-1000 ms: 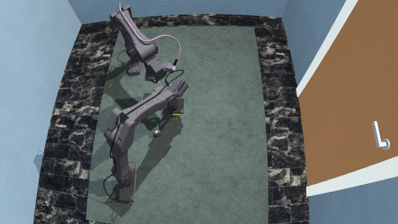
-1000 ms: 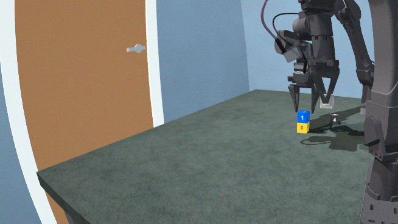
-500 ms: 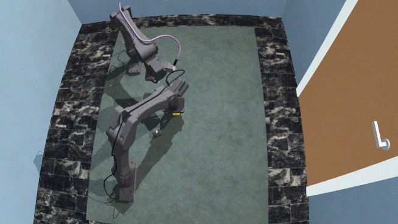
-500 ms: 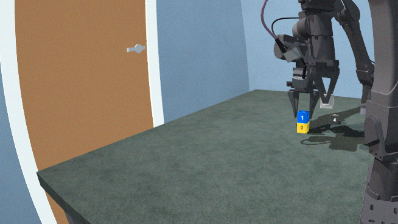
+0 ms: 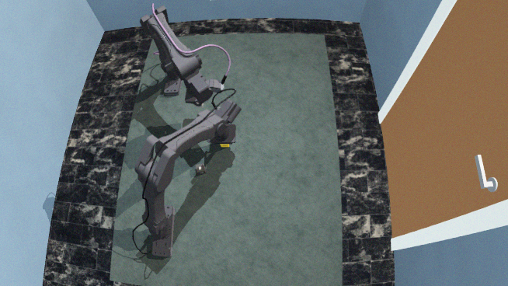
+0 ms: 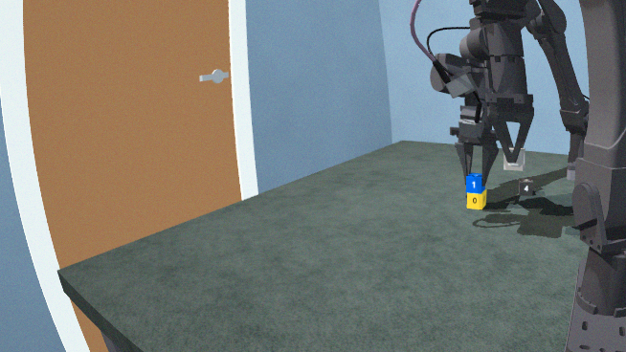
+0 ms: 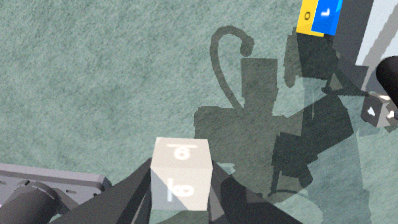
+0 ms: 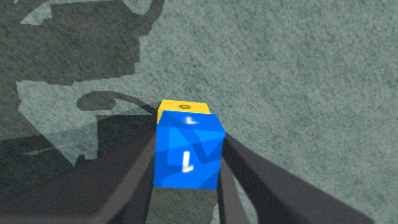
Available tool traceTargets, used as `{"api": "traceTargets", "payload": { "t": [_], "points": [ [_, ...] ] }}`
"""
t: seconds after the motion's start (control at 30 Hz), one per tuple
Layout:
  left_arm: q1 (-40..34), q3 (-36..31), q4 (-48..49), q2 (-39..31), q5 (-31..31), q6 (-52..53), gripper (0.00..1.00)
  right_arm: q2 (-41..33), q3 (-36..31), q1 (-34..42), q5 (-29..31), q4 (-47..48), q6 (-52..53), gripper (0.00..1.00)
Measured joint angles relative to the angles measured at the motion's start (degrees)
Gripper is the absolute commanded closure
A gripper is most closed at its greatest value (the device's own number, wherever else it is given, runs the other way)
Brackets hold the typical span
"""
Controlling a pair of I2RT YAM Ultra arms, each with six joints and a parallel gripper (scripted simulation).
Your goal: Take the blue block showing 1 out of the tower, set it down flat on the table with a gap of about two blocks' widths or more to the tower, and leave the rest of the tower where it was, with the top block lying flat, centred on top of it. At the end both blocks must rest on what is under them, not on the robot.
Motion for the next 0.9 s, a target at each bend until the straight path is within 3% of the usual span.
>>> {"api": "traceTargets", "payload": {
  "t": [0.1, 0.17, 0.2, 0.23, 0.3, 0.33, 0.9],
  "points": [
    [0.0, 0.0, 0.0, 0.0, 0.0, 0.0, 0.73, 0.0, 0.0, 0.0, 0.0, 0.0, 0.0, 0.74],
    [0.0, 0.0, 0.0, 0.0, 0.0, 0.0, 0.73, 0.0, 0.0, 0.0, 0.0, 0.1, 0.0, 0.97],
    [0.0, 0.0, 0.0, 0.0, 0.0, 0.0, 0.73, 0.0, 0.0, 0.0, 0.0, 0.1, 0.0, 1.00],
    [0.0, 0.0, 0.0, 0.0, 0.0, 0.0, 0.73, 0.0, 0.0, 0.0, 0.0, 0.1, 0.0, 1.00],
    [0.0, 0.0, 0.0, 0.0, 0.0, 0.0, 0.73, 0.0, 0.0, 0.0, 0.0, 0.1, 0.0, 0.77],
    [0.0, 0.0, 0.0, 0.0, 0.0, 0.0, 0.73, 0.0, 0.0, 0.0, 0.0, 0.1, 0.0, 0.73],
    [0.0, 0.0, 0.0, 0.0, 0.0, 0.0, 0.73, -2.7, 3.1, -1.1, -0.8, -5.3, -2.6, 0.73]
  ]
}}
